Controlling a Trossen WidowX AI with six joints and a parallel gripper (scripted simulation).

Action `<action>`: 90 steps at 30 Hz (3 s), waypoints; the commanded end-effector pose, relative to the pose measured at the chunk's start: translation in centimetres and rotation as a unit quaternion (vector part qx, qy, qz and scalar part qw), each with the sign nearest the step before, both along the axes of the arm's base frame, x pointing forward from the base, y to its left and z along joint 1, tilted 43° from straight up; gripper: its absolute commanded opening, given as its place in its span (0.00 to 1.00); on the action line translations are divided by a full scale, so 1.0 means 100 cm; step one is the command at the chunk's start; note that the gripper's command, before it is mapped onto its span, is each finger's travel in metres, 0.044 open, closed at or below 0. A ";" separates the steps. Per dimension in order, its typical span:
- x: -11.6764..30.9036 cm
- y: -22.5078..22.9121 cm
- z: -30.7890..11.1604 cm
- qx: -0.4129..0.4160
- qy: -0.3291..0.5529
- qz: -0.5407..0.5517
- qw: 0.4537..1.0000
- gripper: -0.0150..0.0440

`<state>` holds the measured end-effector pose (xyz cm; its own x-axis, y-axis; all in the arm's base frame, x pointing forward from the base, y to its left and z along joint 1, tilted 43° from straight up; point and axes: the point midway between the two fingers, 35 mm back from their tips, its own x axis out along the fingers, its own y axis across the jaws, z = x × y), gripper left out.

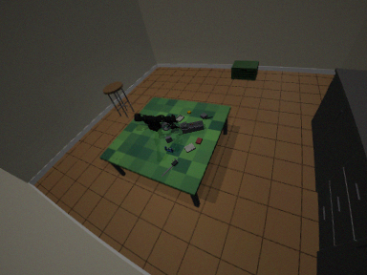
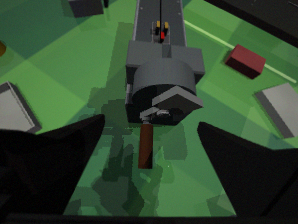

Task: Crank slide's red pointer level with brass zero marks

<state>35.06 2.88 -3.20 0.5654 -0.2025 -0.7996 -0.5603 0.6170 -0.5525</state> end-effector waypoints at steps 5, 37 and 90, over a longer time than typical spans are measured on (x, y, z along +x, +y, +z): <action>-0.001 -0.007 -0.011 0.000 0.004 0.003 1.000 1.00; -0.004 -0.043 -0.049 -0.001 0.004 0.003 1.000 1.00; -0.013 -0.016 -0.039 0.000 0.004 0.003 1.000 0.25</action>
